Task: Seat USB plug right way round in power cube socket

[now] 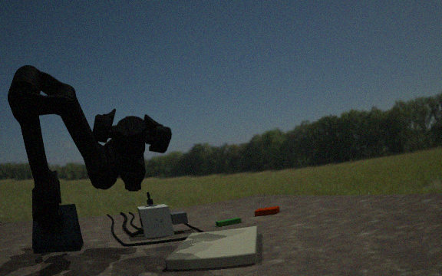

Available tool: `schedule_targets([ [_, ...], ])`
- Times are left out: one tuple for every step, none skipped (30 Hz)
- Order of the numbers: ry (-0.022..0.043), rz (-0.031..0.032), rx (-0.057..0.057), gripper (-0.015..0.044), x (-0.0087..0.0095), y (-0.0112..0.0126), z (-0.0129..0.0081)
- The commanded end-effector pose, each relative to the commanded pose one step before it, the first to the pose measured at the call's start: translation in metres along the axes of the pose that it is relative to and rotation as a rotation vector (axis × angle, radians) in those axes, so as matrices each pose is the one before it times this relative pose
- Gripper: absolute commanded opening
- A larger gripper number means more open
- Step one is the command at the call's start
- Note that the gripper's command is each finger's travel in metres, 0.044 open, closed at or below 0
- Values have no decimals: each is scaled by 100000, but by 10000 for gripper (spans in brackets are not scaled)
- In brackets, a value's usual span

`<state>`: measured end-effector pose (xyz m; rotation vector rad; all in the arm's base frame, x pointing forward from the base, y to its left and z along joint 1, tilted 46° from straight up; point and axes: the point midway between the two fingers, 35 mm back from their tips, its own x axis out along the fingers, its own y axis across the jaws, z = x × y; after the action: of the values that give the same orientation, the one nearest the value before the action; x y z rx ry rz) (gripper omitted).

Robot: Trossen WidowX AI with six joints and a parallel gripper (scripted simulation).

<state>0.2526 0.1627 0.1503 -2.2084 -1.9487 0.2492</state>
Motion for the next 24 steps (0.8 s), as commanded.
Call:
schedule_targets([
  [-24, 411, 2281, 426, 61, 141, 11],
  [-59, 1243, 6837, 440, 185, 422, 31],
  [-55, 2108, 11373, 440, 316, 697, 29],
  [19, 2609, 13670, 440, 397, 826, -16],
  [129, 2688, 13618, 440, 415, 805, -80],
  [260, 2770, 13556, 440, 431, 778, -139],
  [413, 2851, 13488, 440, 446, 747, -193],
  [590, 2926, 13412, 440, 459, 713, -242],
  [790, 2990, 13329, 440, 471, 675, -286],
  [1013, 3040, 13239, 440, 480, 636, -325],
  [1325, 3077, 13105, 440, 481, 587, -364],
  [1590, 3076, 13002, 440, 487, 545, -392],
  [1871, 3047, 12892, 440, 491, 503, -415],
  [2165, 2986, 12777, 440, 493, 461, -434],
  [2467, 2889, 12656, 440, 493, 421, -450],
  [2704, 2792, 12564, 440, 501, 392, -461],
  [3011, 2625, 12434, 440, 498, 353, -471],
  [3312, 2416, 12298, 440, 493, 316, -479],
  [3599, 2167, 12158, 440, 485, 280, -485],
  [3867, 1876, 12015, 440, 477, 246, -489],
  [4110, 1547, 11867, 440, 466, 212, -492],
  [4322, 1180, 11718, 440, 453, 179, -493],
  [4497, 781, 11565, 440, 439, 147, -494],
  [4624, 418, 8561, 440, 424, 116, -493],
])
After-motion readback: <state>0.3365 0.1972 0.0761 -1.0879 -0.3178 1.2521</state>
